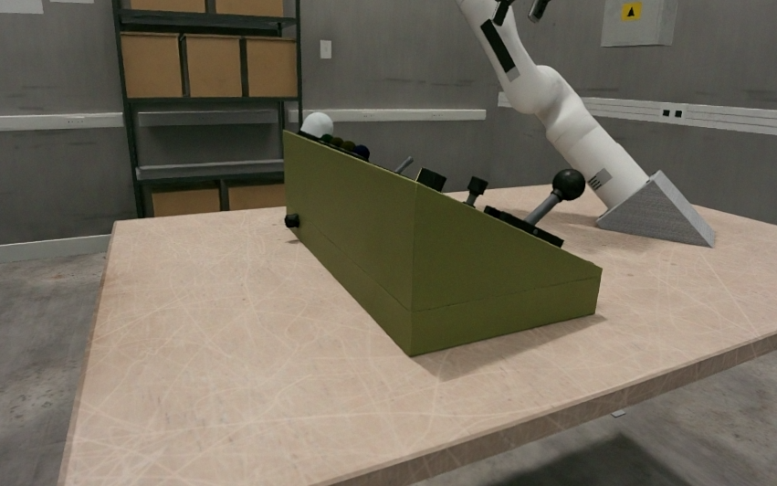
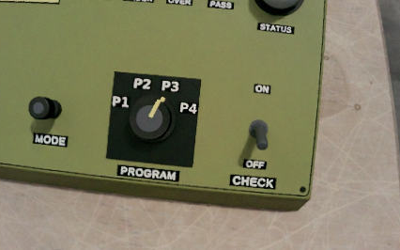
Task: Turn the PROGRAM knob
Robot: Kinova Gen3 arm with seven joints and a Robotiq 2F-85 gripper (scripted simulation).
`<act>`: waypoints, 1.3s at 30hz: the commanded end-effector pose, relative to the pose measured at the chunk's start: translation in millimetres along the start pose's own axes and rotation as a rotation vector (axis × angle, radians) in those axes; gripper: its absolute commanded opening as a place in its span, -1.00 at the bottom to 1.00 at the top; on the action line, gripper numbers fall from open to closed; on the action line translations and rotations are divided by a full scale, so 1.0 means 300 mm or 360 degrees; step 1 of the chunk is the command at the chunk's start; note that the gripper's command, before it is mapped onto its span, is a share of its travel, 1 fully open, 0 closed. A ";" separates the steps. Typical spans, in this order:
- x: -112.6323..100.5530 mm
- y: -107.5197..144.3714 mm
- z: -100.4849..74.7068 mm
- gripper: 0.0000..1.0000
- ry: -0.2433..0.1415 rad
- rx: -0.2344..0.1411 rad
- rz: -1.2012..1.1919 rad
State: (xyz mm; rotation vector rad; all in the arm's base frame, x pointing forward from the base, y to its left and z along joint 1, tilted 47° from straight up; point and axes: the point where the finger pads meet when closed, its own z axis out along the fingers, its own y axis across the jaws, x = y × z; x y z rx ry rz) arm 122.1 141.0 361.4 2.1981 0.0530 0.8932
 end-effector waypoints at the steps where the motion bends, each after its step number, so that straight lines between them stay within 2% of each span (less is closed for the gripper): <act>1: -0.007 0.009 0.000 1.00 -0.0005 -0.0006 0.0004; 39: 0.002 -0.003 0.001 1.00 0.0002 0.0002 -0.0022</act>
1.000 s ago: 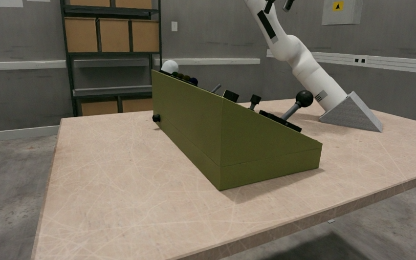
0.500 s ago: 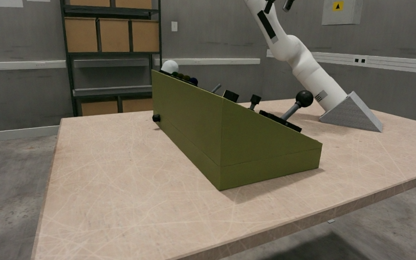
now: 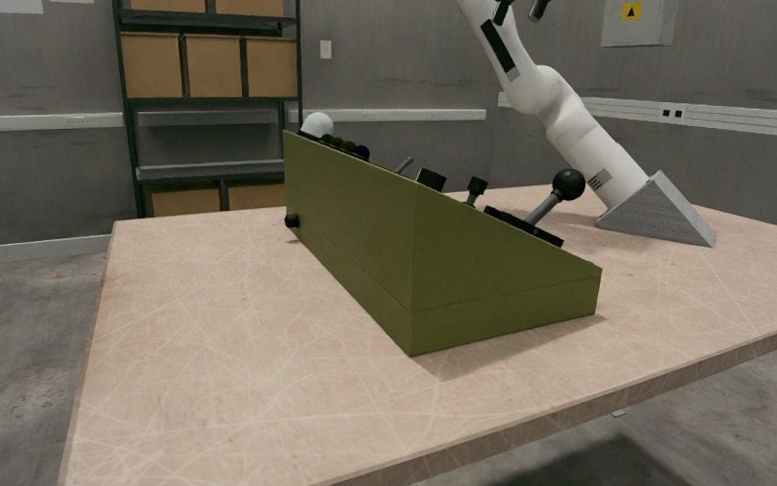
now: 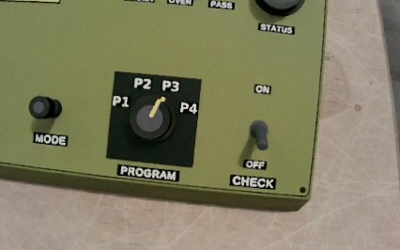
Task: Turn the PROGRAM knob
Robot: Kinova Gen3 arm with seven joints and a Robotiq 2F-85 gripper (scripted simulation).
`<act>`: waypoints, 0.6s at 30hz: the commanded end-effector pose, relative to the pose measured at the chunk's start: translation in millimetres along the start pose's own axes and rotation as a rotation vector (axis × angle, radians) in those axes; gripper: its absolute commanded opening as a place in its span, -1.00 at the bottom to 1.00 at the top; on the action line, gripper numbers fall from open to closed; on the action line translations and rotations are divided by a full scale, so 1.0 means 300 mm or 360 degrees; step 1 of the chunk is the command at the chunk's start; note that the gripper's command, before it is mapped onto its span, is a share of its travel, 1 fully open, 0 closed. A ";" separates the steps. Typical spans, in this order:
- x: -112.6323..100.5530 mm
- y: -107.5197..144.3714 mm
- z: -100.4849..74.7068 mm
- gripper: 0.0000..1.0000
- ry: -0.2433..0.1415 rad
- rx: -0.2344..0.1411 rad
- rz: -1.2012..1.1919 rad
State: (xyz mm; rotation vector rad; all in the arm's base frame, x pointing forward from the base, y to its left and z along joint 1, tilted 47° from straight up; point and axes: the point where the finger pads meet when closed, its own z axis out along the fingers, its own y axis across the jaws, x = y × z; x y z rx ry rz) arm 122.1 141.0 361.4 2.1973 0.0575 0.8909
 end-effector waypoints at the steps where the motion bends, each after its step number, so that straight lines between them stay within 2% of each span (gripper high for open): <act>1: 0.003 -0.004 0.002 1.00 0.0002 0.0003 -0.0018; 18: 0.014 -0.017 0.018 1.00 0.0013 0.0002 -0.0163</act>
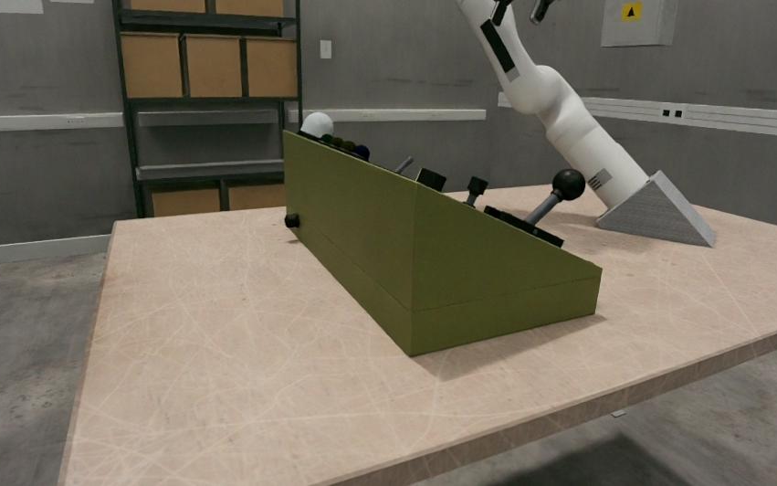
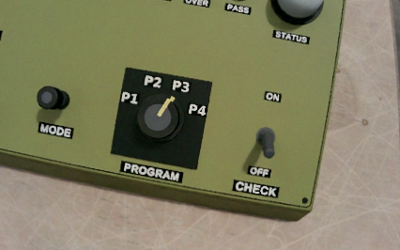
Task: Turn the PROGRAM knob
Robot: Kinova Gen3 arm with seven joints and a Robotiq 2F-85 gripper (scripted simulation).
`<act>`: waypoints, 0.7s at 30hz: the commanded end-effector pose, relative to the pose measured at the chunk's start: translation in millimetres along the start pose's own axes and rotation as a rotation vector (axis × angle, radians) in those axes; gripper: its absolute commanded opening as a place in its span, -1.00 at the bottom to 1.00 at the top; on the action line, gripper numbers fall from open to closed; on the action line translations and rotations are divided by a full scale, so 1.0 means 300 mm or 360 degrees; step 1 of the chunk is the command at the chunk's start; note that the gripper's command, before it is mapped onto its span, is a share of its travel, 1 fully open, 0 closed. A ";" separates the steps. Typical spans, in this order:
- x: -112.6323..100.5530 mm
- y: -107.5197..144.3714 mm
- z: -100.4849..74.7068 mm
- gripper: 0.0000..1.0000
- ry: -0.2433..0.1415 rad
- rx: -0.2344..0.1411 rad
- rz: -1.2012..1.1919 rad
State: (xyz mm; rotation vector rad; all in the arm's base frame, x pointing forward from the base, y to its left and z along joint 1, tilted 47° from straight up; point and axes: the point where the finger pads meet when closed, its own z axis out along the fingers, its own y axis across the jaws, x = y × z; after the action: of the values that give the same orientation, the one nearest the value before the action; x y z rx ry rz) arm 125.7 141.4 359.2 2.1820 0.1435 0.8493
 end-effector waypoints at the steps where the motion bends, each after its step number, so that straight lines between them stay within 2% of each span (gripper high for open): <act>1: 0.010 -0.008 0.009 1.00 0.0012 -0.0004 -0.0056; 21: 0.043 -0.035 0.061 1.00 0.0017 -0.0014 -0.0539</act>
State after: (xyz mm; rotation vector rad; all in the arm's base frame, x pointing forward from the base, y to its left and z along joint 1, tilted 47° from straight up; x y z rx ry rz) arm 142.6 141.2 352.1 2.0912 0.4418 0.6946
